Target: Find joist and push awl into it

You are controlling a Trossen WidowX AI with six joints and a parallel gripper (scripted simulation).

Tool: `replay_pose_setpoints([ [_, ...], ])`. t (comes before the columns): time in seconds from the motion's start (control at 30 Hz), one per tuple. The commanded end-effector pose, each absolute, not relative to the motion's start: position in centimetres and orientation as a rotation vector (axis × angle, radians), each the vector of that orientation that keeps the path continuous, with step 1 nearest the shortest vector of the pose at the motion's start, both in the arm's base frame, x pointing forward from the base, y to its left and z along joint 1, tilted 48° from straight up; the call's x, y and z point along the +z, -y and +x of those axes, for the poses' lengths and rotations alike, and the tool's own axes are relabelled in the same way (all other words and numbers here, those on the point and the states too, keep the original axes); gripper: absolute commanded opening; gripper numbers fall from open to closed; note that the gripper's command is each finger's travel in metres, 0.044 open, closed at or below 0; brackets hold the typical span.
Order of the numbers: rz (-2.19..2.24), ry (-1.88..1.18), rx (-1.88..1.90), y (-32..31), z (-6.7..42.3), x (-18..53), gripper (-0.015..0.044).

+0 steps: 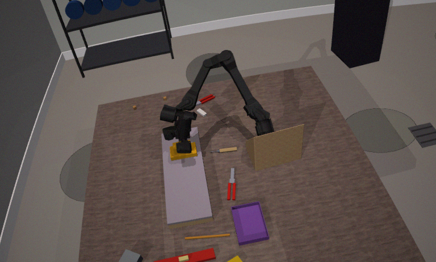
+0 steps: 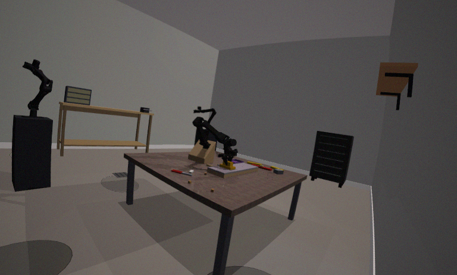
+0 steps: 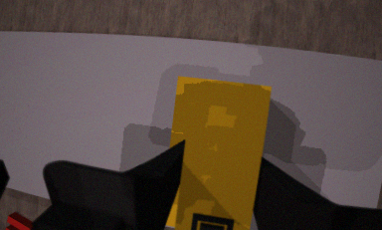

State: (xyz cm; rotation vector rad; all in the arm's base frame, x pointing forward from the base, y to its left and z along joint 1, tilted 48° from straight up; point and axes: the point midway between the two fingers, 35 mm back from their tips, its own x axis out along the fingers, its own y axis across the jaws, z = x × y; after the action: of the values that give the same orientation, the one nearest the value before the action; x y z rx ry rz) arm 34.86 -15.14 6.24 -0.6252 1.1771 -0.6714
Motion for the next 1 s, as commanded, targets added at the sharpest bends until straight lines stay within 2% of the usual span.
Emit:
replay_pose_setpoints([
  [0.0,-0.625,-1.179,-0.670,14.7,34.9,5.7,0.0000],
  [0.97,-0.623,-1.179,-0.669,12.0,35.5,2.7,0.0000],
])
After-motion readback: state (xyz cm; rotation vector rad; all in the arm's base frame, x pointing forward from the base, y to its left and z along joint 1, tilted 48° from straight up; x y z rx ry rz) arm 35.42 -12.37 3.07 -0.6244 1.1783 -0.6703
